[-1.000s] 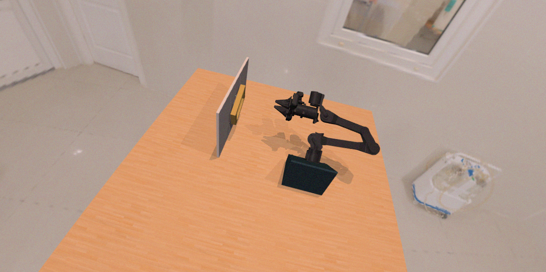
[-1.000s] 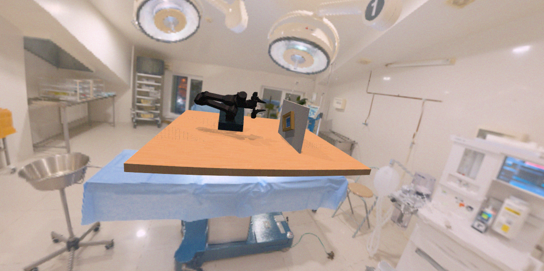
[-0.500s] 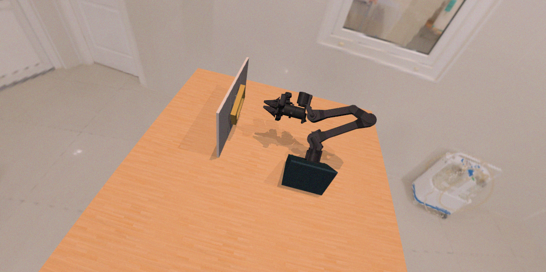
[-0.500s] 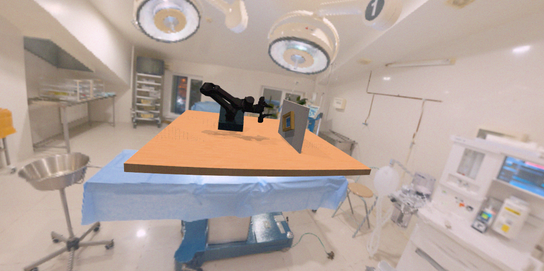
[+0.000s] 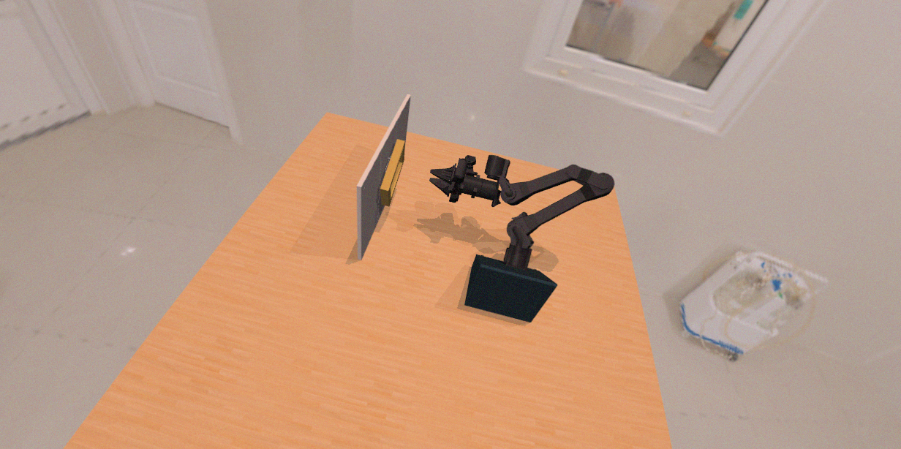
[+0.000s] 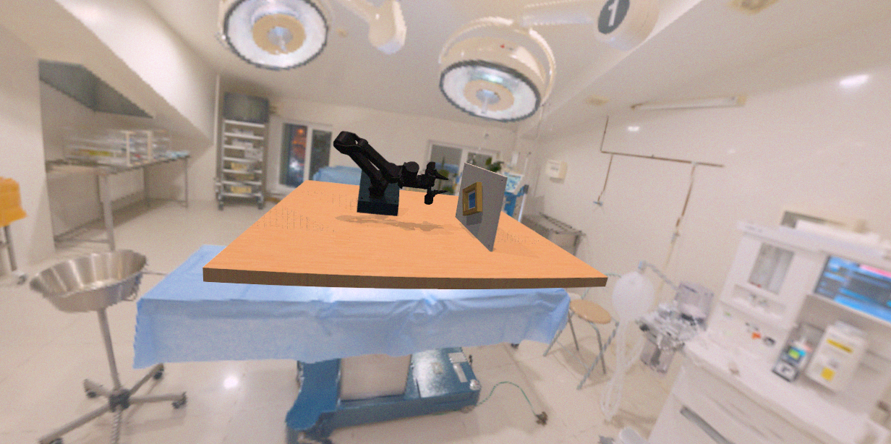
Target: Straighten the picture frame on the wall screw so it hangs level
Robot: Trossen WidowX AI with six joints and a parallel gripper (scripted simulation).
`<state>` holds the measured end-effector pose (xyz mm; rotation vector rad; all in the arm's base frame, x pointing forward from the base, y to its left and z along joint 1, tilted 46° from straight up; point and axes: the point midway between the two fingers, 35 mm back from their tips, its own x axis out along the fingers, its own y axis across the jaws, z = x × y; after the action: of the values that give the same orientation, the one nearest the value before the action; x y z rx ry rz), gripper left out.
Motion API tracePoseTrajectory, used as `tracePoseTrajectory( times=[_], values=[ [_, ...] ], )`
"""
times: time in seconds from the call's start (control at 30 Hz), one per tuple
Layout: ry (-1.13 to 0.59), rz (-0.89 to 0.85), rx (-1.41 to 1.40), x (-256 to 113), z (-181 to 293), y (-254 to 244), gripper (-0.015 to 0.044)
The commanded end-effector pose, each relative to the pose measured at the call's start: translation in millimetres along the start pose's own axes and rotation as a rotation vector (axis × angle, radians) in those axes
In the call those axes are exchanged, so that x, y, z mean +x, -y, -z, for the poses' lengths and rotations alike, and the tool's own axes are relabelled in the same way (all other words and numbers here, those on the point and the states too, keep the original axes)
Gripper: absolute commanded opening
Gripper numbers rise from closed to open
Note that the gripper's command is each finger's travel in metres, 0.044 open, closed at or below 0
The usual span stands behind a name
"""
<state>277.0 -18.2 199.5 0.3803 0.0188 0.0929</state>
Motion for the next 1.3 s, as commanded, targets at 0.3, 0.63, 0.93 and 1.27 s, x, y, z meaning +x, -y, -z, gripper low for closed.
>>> tracePoseTrajectory(
  times=[0.3, 0.63, 0.93, 1.27],
  values=[
    [-0.001, -0.004, -0.004, 40.2, -5.4, -0.8, 0.026],
    [0.001, -0.005, -0.003, 79.9, 1.2, -0.6, 0.026],
    [0.001, -0.005, -0.003, 79.9, 1.2, -0.6, 0.026],
    [0.002, -0.005, -0.003, 89.8, 0.2, -0.8, 0.026]
  ],
)
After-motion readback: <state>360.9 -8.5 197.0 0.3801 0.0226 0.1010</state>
